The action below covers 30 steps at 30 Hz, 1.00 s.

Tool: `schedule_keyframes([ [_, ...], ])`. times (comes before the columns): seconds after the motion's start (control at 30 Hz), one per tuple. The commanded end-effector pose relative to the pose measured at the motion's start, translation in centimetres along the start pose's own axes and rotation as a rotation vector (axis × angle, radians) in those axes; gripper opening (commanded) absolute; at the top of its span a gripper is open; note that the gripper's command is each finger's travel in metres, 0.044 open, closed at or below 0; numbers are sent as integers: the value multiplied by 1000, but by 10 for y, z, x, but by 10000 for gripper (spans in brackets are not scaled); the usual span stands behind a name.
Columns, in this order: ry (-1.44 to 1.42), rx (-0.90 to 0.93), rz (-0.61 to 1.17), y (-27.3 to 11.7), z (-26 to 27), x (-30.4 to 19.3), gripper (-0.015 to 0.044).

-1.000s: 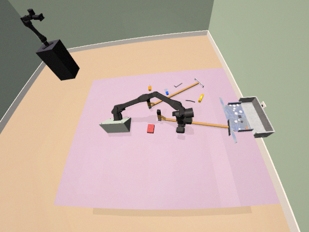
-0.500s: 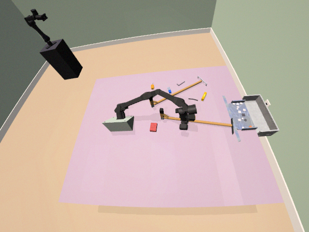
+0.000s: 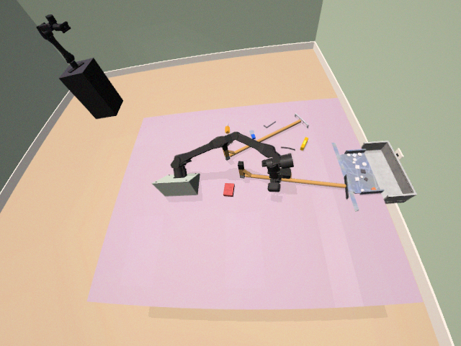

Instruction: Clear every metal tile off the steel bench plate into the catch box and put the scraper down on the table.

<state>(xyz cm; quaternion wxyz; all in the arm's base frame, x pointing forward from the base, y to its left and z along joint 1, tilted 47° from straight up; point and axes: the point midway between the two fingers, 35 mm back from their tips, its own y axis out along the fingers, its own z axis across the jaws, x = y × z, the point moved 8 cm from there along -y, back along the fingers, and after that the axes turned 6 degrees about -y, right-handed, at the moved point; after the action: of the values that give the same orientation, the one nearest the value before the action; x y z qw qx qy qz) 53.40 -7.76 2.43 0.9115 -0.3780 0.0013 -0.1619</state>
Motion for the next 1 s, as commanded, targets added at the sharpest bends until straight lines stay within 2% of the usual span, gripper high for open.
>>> schedule_keyframes([
  [0.0, -6, 3, 3, 1, 10, 0, 0],
  [0.23, -6, 4, 3, 1, 17, 1, 0],
  [0.57, 3, 0, -19, -29, 6, 3, 0],
  [0.97, 10, -5, -24, -30, 3, 3, 0],
])
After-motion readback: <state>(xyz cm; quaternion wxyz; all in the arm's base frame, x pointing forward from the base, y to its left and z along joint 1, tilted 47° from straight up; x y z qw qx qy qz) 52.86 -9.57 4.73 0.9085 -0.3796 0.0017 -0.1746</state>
